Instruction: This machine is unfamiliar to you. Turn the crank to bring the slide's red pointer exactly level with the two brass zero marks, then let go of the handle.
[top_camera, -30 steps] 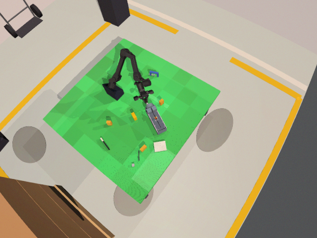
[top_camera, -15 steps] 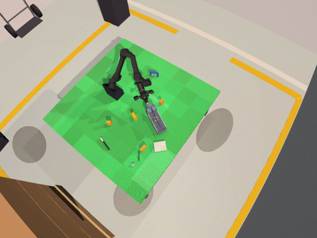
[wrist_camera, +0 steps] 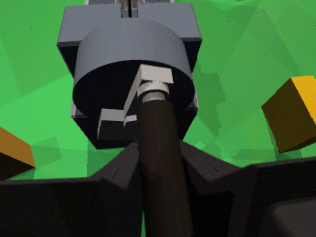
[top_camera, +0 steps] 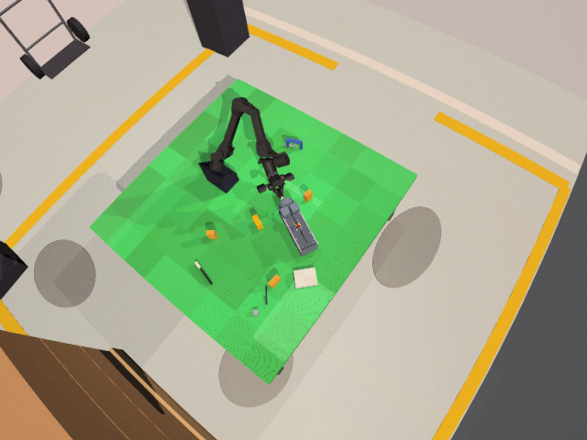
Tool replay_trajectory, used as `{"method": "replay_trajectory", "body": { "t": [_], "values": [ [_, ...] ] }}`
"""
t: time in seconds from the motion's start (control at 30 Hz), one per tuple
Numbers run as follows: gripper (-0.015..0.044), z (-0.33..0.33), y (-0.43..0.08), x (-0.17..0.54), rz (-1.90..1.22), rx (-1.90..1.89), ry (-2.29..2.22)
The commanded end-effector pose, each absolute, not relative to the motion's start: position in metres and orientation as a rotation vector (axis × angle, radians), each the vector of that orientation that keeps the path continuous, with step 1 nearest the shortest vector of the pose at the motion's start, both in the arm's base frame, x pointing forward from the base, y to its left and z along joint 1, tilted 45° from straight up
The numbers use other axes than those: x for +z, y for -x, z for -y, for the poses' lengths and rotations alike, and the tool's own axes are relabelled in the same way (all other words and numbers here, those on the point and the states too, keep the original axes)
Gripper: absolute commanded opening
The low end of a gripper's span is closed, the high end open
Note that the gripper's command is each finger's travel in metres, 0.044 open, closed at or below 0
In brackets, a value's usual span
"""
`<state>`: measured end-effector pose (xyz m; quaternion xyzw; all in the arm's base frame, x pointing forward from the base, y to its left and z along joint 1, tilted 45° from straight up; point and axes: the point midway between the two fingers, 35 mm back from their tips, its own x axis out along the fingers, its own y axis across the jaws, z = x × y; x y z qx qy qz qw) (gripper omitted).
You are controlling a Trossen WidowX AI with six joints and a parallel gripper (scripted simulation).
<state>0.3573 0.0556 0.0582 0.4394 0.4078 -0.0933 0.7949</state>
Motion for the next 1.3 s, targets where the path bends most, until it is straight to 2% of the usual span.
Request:
{"method": "replay_trajectory", "body": {
  "t": [0.0,1.27],
  "values": [
    [0.0,-0.0589,-0.3612,0.0658,-0.86,-0.179,-0.949],
    [0.0,-0.0617,-0.3632,0.0678,-0.86,-0.179,-0.949]
  ]
}}
